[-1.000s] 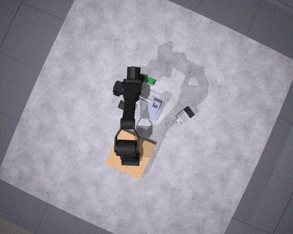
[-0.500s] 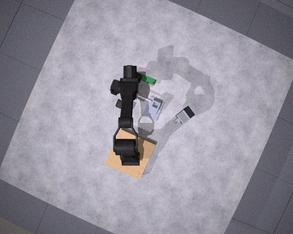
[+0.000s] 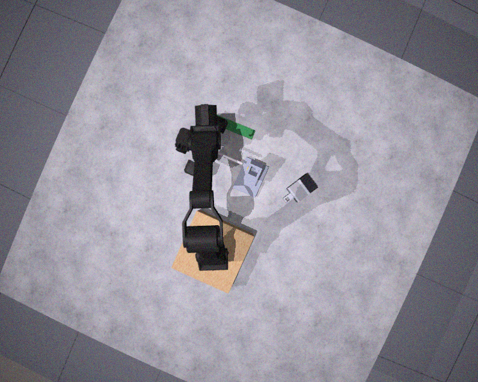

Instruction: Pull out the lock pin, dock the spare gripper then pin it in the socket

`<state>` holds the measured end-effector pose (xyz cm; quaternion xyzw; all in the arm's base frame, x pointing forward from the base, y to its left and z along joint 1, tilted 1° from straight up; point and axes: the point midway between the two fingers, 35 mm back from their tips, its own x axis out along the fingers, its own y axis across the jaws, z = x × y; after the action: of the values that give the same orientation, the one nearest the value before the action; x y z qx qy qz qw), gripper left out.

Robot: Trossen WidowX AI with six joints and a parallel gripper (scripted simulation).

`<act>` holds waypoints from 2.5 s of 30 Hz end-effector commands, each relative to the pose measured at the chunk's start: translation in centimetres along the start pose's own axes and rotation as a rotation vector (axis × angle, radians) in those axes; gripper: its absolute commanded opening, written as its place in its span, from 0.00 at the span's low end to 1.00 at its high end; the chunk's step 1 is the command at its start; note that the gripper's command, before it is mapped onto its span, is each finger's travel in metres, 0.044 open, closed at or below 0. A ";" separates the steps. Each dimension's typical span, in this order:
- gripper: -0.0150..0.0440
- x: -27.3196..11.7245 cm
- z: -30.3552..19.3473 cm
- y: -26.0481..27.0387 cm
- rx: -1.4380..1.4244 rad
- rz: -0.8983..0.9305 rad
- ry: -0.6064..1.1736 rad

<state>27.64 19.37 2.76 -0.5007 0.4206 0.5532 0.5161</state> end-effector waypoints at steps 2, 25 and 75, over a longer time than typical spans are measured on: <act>0.25 0.0 0.4 0.0 0.002 0.000 0.006; 0.26 -2.1 1.1 0.0 -0.002 0.005 0.004; 0.25 -2.0 5.6 -10.3 -0.027 -0.007 -0.001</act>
<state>37.09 25.70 6.65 -0.5084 0.4117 0.5557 0.5131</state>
